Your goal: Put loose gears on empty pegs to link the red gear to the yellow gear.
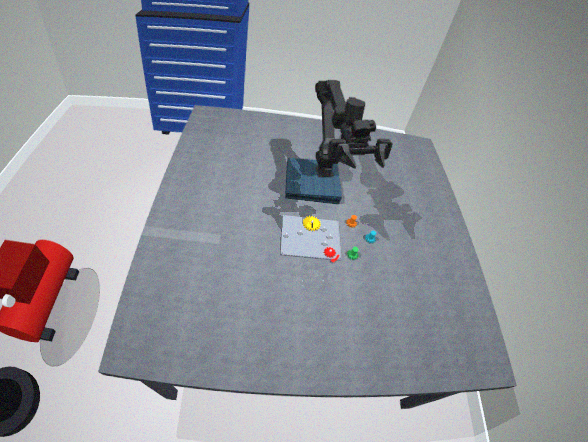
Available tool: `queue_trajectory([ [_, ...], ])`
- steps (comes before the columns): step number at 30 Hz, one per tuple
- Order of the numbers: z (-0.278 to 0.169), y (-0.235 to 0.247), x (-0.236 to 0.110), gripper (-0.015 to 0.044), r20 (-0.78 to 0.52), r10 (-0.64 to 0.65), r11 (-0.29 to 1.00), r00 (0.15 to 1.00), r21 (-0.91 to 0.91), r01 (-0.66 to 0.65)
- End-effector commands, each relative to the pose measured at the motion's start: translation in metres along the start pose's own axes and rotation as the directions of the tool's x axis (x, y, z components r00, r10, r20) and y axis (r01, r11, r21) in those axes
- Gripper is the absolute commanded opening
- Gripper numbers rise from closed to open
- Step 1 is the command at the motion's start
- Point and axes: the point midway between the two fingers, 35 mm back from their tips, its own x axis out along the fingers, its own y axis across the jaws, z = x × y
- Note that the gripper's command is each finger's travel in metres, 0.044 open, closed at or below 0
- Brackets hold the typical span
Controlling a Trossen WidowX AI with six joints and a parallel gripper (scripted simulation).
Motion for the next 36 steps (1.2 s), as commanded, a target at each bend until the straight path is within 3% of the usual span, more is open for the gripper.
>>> queue_trajectory([
  [1,-0.002,0.0,0.002,0.0426,-0.011,0.0,1.0,1.0,0.001,0.0],
  [5,-0.036,0.004,0.031,0.044,-0.226,0.008,1.0,0.974,0.019,-0.003],
  [9,-0.083,0.01,0.056,0.044,-0.473,0.015,0.999,0.881,0.033,0.001],
  [14,-0.143,0.02,0.072,0.044,-0.733,0.016,0.999,0.68,0.035,0.014],
  [19,-0.202,0.029,0.072,0.044,-0.914,0.001,1.0,0.405,0.013,0.027],
  [24,-0.253,0.036,0.058,0.044,-0.996,-0.033,0.999,0.088,-0.03,0.029],
  [27,-0.272,0.037,0.053,0.044,-0.998,-0.052,0.998,-0.046,-0.054,0.025],
  [36,-0.276,0.035,0.054,0.044,-0.996,-0.057,0.998,-0.074,-0.059,0.023],
])
